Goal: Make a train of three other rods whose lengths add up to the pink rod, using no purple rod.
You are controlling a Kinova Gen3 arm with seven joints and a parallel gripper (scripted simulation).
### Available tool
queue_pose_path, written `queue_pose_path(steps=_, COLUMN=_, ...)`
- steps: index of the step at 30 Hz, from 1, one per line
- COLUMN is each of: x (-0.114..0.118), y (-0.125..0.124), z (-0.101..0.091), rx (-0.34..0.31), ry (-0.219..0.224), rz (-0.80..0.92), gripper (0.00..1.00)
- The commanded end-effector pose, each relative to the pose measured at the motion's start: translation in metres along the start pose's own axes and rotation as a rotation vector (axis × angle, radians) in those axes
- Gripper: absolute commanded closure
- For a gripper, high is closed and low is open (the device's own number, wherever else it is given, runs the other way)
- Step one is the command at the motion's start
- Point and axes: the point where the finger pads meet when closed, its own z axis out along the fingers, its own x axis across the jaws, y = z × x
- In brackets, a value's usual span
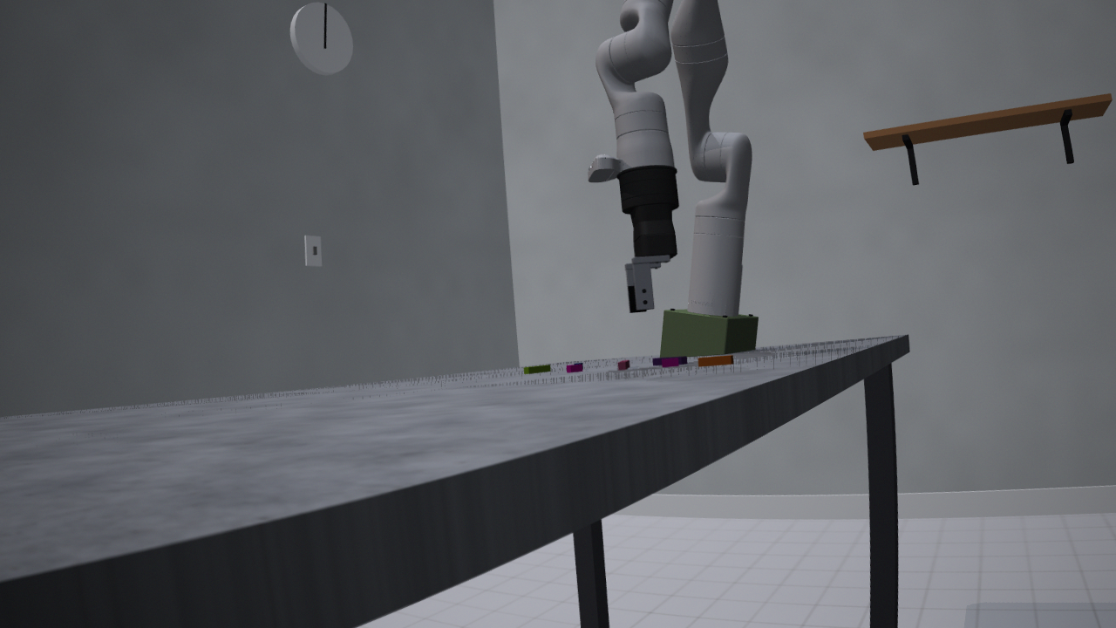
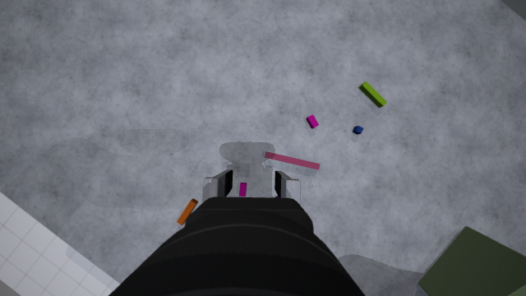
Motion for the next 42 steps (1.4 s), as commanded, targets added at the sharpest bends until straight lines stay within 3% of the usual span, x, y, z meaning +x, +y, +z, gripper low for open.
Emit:
queue_pose_path(steps=1, x=-0.017, y=0.0166, z=0.0017, rx=0.011, ry=-0.002, rz=0.028, gripper=0.0)
queue_pose_path(steps=11, x=-0.0203, y=0.0232, z=0.0029, rx=0.009, ry=-0.003, rz=0.06, gripper=0.0)
queue_pose_path(steps=12, x=-0.0201, y=0.0228, z=0.0028, rx=0.009, ry=-0.004, rz=0.061, gripper=0.46)
queue_pose_path(steps=42, x=-0.0201, y=0.0228, z=0.0028, rx=0.009, ry=-0.004, rz=0.061, gripper=0.46)
